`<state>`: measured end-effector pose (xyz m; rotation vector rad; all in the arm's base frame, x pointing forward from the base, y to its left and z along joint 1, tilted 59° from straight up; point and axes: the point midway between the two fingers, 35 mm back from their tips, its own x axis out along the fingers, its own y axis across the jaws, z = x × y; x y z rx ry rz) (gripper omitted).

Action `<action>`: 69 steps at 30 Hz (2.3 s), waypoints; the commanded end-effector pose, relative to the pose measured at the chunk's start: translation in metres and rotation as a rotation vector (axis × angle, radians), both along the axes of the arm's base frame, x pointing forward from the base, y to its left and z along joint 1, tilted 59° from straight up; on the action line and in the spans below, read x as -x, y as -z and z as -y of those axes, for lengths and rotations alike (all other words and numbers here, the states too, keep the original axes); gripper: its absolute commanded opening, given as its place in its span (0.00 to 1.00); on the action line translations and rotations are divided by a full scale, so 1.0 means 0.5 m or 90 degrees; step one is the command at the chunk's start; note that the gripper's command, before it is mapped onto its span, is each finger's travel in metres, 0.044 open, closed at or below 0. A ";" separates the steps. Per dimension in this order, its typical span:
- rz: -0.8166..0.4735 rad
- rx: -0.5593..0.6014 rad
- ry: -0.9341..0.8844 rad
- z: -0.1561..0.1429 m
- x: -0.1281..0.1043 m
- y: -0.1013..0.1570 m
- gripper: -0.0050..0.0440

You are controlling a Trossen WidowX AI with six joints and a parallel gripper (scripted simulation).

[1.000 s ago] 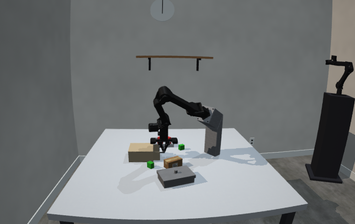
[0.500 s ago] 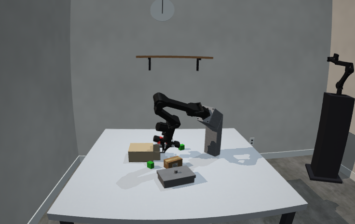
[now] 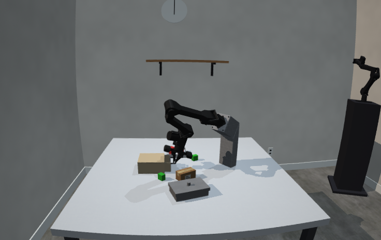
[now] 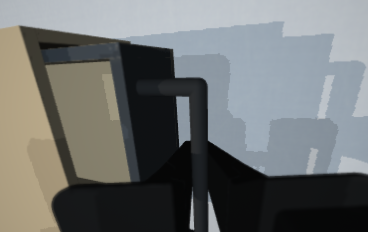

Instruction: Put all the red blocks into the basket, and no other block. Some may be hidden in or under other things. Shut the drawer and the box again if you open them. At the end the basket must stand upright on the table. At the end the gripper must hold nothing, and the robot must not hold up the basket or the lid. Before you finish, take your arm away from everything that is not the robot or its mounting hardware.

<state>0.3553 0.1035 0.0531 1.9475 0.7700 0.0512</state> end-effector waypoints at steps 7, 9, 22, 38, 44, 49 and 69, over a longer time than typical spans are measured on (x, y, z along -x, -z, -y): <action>0.023 -0.009 0.000 0.000 -0.005 -0.021 0.10; 0.023 -0.009 0.000 0.000 -0.005 -0.021 0.10; 0.023 -0.009 0.000 0.000 -0.005 -0.021 0.10; 0.023 -0.009 0.000 0.000 -0.005 -0.021 0.10; 0.023 -0.009 0.000 0.002 -0.020 -0.036 0.10; 0.023 -0.009 0.000 0.004 -0.031 -0.047 0.10; 0.023 -0.009 0.000 0.009 -0.061 -0.077 0.10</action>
